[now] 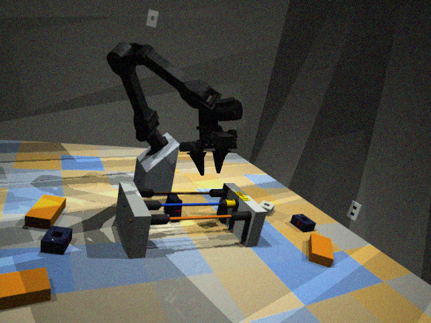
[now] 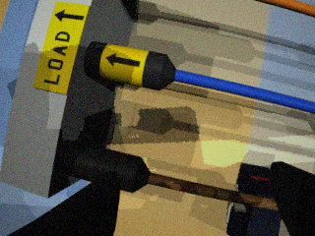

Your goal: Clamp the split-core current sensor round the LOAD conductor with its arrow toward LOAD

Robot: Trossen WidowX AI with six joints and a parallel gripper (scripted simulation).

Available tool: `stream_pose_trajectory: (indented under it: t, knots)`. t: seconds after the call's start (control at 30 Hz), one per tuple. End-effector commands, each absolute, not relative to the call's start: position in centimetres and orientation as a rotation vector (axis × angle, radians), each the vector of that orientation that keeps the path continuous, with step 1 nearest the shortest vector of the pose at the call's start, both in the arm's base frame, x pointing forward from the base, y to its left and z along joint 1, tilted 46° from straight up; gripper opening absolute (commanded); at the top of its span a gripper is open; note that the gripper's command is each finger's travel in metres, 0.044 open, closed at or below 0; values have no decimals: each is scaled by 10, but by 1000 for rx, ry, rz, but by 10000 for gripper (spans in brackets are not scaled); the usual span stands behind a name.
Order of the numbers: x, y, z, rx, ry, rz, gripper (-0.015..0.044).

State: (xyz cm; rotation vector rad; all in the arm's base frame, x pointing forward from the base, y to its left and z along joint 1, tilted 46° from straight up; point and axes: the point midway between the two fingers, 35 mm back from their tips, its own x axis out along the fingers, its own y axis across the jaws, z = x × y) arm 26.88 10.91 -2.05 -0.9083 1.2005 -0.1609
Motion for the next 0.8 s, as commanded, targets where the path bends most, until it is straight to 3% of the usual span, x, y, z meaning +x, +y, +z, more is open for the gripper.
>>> stream_pose_trajectory:
  t: [0.0,0.13,0.77]
  knots:
    - [240,51,-5,-838,1203,-290,283]
    - [211,8,3,-775,1197,-395,283]
    - [217,-3,-10,-769,1199,-396,283]
